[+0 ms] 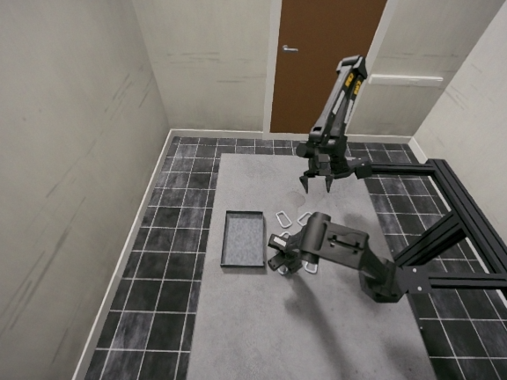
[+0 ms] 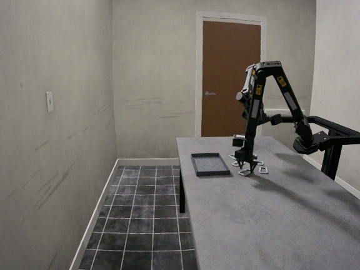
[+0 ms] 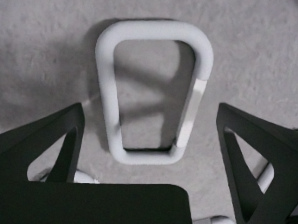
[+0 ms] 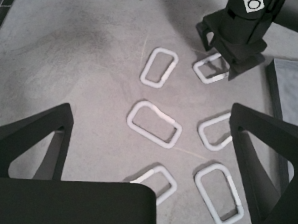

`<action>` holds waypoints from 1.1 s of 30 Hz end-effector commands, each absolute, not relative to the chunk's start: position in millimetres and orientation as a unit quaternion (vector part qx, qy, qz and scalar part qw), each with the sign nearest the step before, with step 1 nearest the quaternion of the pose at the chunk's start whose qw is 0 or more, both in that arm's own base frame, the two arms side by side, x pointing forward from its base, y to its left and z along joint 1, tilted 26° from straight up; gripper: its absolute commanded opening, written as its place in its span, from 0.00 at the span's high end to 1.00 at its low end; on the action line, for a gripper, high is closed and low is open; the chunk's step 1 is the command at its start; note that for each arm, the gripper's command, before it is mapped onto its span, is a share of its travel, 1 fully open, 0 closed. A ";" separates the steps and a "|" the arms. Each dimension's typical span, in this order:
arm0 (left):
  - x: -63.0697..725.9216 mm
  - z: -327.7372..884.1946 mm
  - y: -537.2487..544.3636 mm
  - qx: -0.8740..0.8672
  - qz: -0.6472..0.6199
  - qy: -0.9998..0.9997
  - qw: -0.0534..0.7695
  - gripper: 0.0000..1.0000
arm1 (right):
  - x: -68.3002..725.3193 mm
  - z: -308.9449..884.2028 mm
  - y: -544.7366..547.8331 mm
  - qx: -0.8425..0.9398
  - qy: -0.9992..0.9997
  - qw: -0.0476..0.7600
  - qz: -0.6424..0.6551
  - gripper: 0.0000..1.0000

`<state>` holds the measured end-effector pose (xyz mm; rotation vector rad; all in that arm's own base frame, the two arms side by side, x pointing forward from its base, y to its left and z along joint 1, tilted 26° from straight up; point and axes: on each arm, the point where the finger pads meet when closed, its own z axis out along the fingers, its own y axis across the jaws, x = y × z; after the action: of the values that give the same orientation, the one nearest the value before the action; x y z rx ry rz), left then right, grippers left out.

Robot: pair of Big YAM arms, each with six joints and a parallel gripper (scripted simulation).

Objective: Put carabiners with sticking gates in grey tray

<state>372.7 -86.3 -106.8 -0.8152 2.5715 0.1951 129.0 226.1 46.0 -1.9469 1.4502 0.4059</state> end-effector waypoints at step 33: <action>406.7 -77.8 -96.7 -0.253 0.044 0.931 0.258 0.00 | 136.4 57.4 234.0 -0.739 0.555 0.348 0.157 0.00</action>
<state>378.1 -86.0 -109.2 -0.7811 2.5744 0.1928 129.0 226.1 46.0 -1.9469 1.4502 0.4059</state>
